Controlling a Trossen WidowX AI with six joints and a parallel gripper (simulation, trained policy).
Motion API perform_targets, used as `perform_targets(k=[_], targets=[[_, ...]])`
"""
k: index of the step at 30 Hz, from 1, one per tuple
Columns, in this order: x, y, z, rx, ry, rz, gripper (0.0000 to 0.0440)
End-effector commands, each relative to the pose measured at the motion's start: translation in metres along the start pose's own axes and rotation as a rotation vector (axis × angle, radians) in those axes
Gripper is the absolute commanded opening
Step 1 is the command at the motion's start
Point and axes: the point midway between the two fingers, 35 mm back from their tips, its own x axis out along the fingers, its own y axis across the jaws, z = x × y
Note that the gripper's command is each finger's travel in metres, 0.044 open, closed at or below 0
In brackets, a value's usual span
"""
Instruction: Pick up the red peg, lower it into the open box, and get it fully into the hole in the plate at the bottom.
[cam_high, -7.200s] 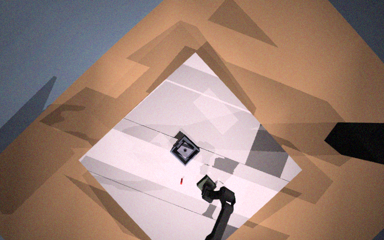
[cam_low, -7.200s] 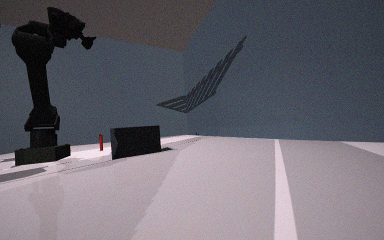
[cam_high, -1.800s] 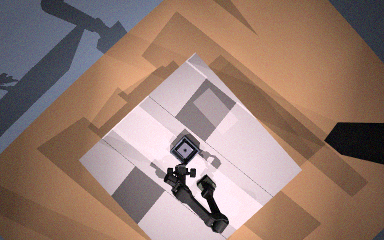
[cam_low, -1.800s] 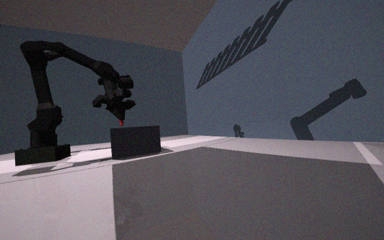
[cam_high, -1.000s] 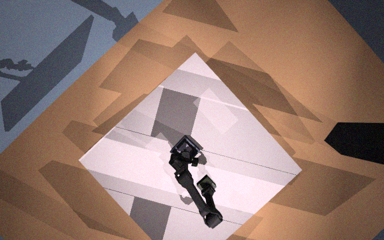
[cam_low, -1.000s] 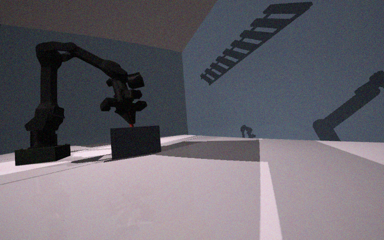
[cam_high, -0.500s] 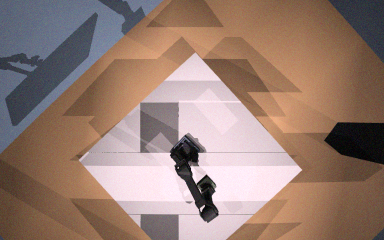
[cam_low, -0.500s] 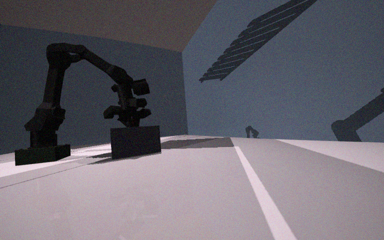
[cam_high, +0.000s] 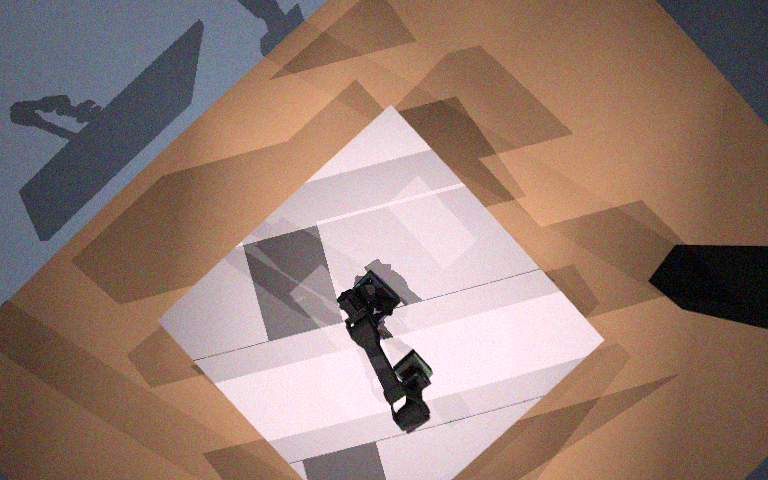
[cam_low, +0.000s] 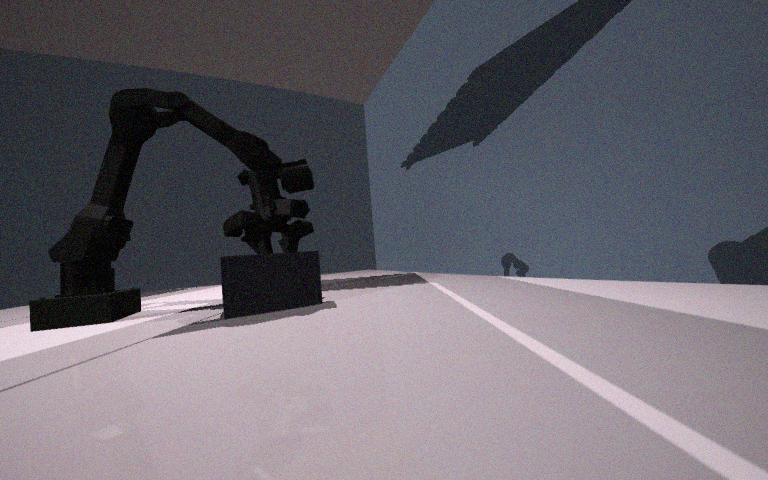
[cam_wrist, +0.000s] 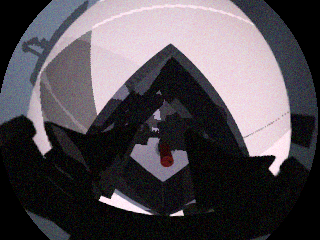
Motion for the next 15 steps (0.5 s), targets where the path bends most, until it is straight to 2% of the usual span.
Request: perform_targets(k=[1,5,15], targets=[[0.001,0.003,0.013,-0.017,-0.016,-0.005,0.0342],[0.000,0.008,0.026,-0.025,-0.038,0.001,0.0440],[-0.011,0.015,0.057,-0.015,-0.120,0.024,0.0440]])
